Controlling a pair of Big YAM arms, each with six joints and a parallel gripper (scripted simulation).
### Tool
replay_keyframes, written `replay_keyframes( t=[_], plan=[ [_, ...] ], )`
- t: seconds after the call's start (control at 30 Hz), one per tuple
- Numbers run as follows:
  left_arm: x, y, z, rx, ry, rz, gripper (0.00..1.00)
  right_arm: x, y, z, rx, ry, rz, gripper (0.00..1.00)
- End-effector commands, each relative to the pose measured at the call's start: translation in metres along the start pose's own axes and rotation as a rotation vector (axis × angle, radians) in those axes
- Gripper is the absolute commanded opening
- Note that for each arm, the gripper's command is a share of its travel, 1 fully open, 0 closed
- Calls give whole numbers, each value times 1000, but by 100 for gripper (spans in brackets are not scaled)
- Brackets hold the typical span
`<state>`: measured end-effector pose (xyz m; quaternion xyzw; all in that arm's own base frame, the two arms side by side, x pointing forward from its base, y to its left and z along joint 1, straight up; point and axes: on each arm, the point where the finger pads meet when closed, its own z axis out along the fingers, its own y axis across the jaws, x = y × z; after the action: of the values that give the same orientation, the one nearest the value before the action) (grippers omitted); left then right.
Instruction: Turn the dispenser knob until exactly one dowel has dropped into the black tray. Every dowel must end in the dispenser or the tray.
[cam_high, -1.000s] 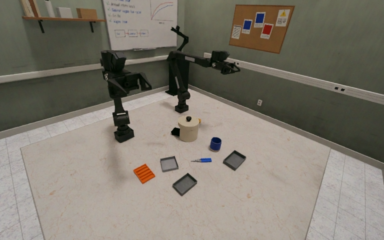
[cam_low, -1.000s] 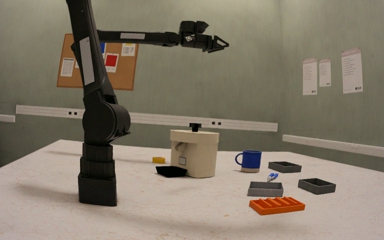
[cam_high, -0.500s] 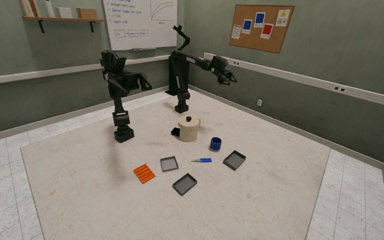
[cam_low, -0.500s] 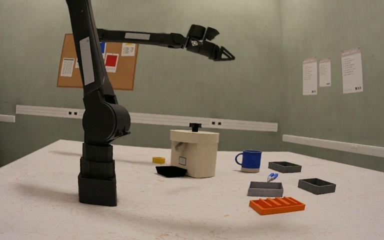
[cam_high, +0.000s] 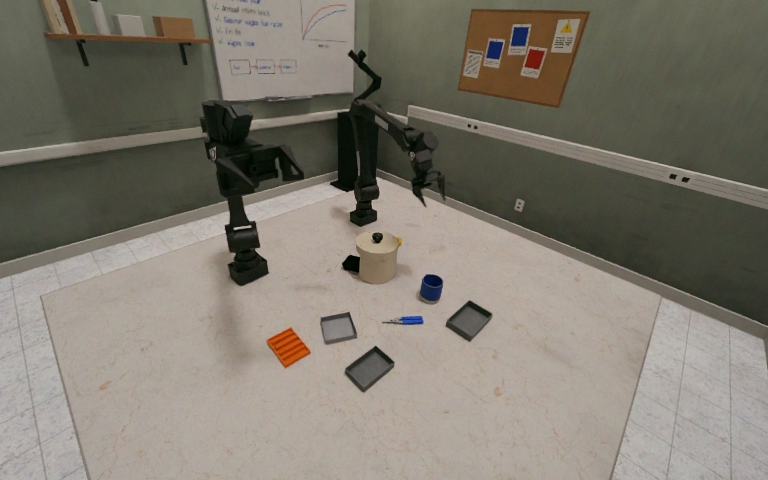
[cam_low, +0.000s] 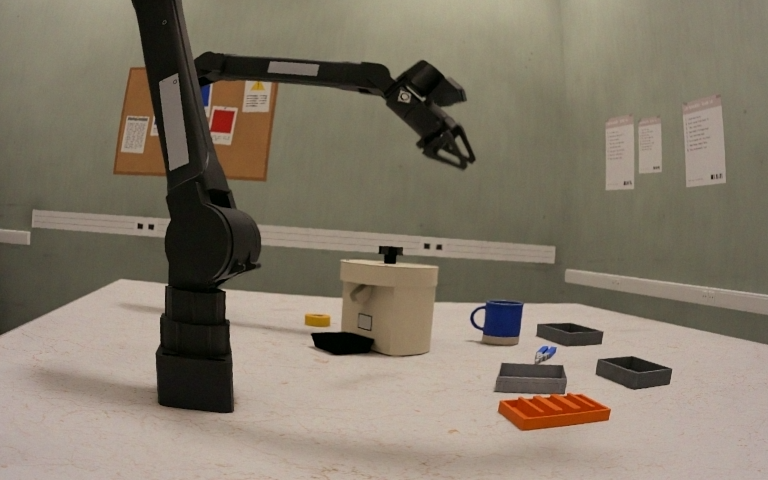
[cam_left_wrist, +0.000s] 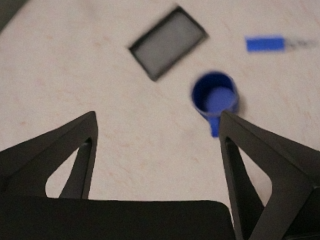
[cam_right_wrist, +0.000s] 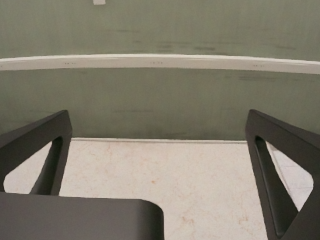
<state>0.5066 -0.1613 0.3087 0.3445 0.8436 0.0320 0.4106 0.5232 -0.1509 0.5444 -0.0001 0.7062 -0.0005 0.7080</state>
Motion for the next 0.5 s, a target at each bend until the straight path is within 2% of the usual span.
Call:
replay_keyframes(
  t=[0.0, 0.23, 0.47],
  plan=[
    [-18, -2, -1, 28, 39, 114, 69, -24, 2, 3, -4, -38, -18, 100],
    [9, -82, 14, 245, 215, 361, 69, -24, 2, 3, -4, -38, -18, 100],
    [41, -149, 9, 465, 377, 618, 69, -24, 2, 3, -4, -38, -18, 100]
  ],
)
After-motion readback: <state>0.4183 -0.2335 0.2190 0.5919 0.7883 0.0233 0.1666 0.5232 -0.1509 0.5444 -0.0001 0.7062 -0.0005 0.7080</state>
